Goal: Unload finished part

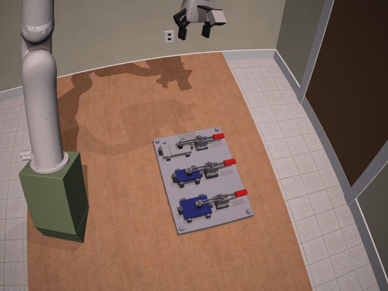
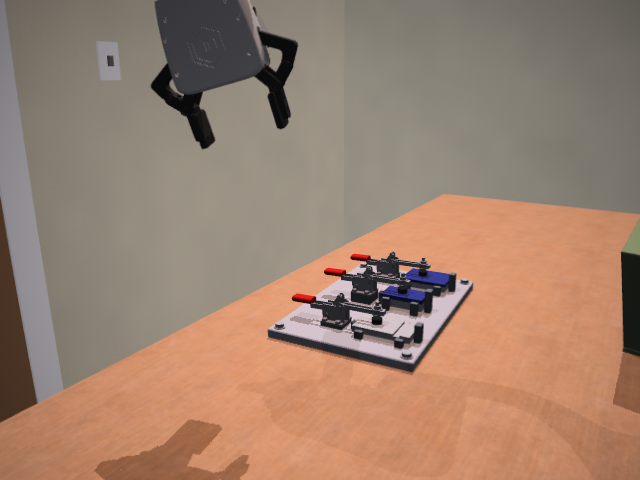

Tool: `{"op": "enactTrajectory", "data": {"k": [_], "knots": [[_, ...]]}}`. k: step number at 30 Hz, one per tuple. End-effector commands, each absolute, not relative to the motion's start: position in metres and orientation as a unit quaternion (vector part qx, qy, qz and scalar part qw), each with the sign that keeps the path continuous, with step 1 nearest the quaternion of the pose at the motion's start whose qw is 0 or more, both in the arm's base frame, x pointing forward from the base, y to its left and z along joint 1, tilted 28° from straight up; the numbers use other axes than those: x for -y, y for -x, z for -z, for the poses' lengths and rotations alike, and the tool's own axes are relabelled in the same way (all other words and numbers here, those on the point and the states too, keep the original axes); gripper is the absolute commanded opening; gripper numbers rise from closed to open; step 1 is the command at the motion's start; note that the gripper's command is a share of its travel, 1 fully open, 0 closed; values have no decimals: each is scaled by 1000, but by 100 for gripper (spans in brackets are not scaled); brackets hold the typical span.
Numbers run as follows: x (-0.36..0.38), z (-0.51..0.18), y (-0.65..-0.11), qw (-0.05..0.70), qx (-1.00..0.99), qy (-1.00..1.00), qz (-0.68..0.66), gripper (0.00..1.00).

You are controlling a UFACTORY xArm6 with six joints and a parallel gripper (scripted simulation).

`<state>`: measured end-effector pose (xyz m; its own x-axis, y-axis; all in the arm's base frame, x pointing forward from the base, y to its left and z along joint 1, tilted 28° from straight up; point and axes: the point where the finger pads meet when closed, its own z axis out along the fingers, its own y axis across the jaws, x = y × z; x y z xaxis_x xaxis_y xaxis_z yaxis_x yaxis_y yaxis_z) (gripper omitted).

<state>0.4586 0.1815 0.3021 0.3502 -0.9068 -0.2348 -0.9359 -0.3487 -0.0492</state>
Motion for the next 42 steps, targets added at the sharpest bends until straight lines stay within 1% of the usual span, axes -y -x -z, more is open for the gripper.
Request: {"op": "enactTrajectory", "data": {"k": [1, 4, 8, 21, 23, 38, 40, 42], "knots": [[-181, -304, -460, 90, -562, 818, -82, 100], [-181, -304, -460, 90, -562, 818, -82, 100], [-177, -307, -472, 110, -486, 864, -75, 100], [-177, -307, -472, 110, -484, 865, -74, 100], [-173, -309, -482, 125, -425, 894, -66, 100], [-173, -309, -482, 125, -425, 894, -66, 100], [-169, -312, -491, 139, -361, 920, -56, 100], [-169, -312, -491, 139, -361, 920, -56, 100]]}}
